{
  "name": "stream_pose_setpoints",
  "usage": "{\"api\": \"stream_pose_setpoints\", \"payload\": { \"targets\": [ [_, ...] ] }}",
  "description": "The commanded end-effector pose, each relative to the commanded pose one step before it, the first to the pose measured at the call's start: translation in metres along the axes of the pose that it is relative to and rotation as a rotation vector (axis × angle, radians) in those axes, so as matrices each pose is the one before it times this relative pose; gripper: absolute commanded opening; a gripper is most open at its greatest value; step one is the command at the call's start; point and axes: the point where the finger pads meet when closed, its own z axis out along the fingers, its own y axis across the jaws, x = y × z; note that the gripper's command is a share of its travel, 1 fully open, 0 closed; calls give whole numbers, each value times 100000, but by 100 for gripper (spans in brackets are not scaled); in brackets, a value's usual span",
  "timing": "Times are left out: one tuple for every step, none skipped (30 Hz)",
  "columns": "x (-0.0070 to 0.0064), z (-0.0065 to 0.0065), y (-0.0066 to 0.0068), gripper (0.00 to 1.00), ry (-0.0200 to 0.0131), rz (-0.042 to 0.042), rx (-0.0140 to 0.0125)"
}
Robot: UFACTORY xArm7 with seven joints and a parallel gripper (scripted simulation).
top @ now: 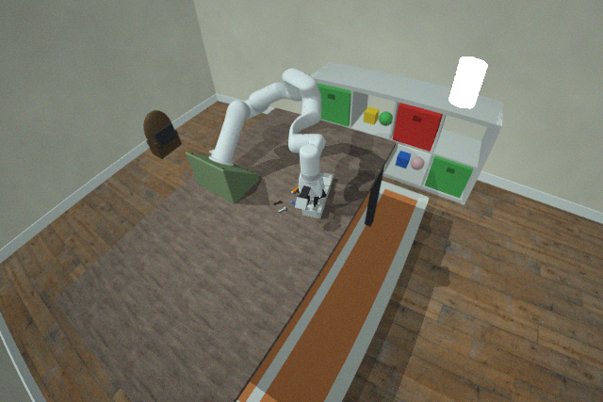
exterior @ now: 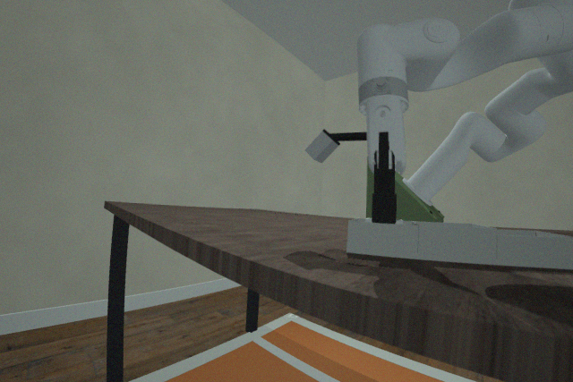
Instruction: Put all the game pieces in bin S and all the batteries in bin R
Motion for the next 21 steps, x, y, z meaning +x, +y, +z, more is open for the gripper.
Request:
{"api": "stream_pose_setpoints", "payload": {
  "targets": [
    [167,110,-156,0,457,45,619],
    [0,200,0,0,0,0,0],
    [0,200,0,0,0,0,0],
    [0,200,0,0,0,0,0],
    [0,200,0,0,0,0,0],
    [0,200,0,0,0,0,0],
    [0,200,0,0,0,0,0],
    [0,200,0,0,0,0,0],
    [0,200,0,0,0,0,0],
    [3,40,-1,0,0,0,0],
    [0,-6,1,0,0,2,-2],
    [5,3,-4,0,0,-1,1],
    [6,2,-4,0,0,0,0],
    [5,1,-4,0,0,0,0],
    [0,0,0,0,0,0,0],
    [0,0,0,0,0,0,0],
    [-1,0,1,0,0,0,0],
    [-3,0,3,0,0,0,0],
    [-4,0,3,0,0,0,0],
    [-3,0,3,0,0,0,0],
    [-3,0,2,0,0,0,0]
  ]
}}
